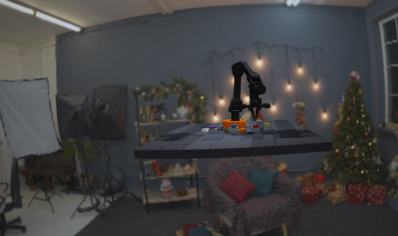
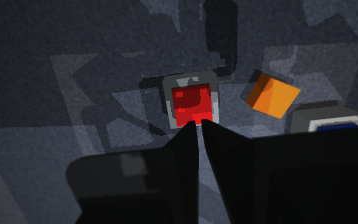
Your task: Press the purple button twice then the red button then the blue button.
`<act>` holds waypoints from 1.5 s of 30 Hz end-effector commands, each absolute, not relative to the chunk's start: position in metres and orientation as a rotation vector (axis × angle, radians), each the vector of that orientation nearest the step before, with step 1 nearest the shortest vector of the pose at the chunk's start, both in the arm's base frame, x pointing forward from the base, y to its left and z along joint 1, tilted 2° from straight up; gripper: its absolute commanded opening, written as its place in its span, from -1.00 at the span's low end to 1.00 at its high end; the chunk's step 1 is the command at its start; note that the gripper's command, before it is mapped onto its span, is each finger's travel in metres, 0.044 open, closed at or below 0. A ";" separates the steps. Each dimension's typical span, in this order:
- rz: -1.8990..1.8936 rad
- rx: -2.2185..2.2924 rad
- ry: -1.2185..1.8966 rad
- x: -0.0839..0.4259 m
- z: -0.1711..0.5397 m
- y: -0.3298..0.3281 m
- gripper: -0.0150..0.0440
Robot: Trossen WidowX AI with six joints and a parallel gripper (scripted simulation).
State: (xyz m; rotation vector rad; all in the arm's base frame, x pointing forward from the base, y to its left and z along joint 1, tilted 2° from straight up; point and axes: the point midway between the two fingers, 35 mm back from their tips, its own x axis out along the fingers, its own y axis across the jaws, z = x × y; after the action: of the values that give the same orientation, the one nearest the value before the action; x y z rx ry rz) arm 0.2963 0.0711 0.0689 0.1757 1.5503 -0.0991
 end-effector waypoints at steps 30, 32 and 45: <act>-0.100 0.182 1.535 0.299 0.033 0.074 -0.42; -0.100 0.182 1.535 0.299 0.033 0.074 -0.42; -0.098 0.181 1.534 0.299 0.055 0.073 -0.42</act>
State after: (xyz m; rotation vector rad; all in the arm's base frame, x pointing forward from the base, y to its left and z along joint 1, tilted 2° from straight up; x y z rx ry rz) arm 0.2972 0.0733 0.0368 0.1774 1.5440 -0.0975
